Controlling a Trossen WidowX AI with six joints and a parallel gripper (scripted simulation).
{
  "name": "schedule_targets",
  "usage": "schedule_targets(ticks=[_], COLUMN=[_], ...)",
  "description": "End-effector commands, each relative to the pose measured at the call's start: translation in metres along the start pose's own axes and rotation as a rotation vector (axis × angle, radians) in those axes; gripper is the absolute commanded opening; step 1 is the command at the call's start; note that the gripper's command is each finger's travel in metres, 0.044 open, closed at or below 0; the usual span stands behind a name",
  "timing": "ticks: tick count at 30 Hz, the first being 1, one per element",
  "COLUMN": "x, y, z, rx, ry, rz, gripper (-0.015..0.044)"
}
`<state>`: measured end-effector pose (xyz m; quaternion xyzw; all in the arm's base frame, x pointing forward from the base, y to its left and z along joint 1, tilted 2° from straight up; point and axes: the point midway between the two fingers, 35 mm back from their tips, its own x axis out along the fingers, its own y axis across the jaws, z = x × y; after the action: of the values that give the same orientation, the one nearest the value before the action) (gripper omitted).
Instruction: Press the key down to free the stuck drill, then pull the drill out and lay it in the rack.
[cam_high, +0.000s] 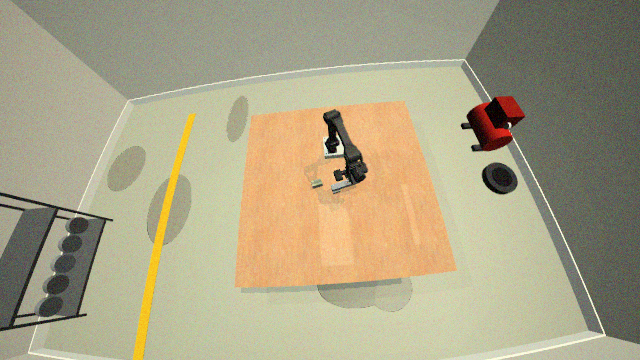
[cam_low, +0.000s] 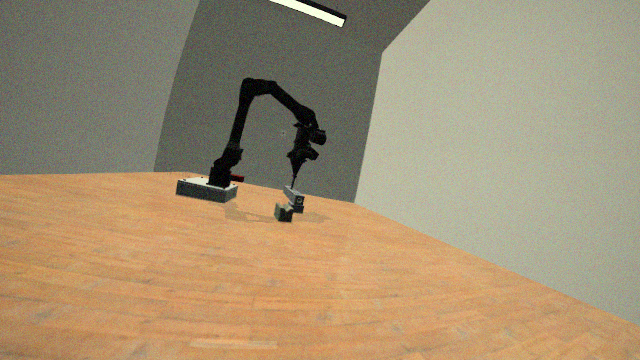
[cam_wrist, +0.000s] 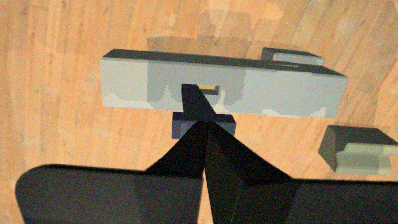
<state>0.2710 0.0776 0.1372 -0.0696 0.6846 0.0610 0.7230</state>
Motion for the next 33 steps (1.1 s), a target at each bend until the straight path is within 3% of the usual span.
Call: schedule_targets(ticks=[1, 33], x=[0.003, 0.014], y=[-0.001, 0.002], z=[-0.001, -0.003], rx=[-0.004, -0.004], ry=[0.005, 0.005], rz=[-0.004, -0.004], gripper=[0.0, 0.0])
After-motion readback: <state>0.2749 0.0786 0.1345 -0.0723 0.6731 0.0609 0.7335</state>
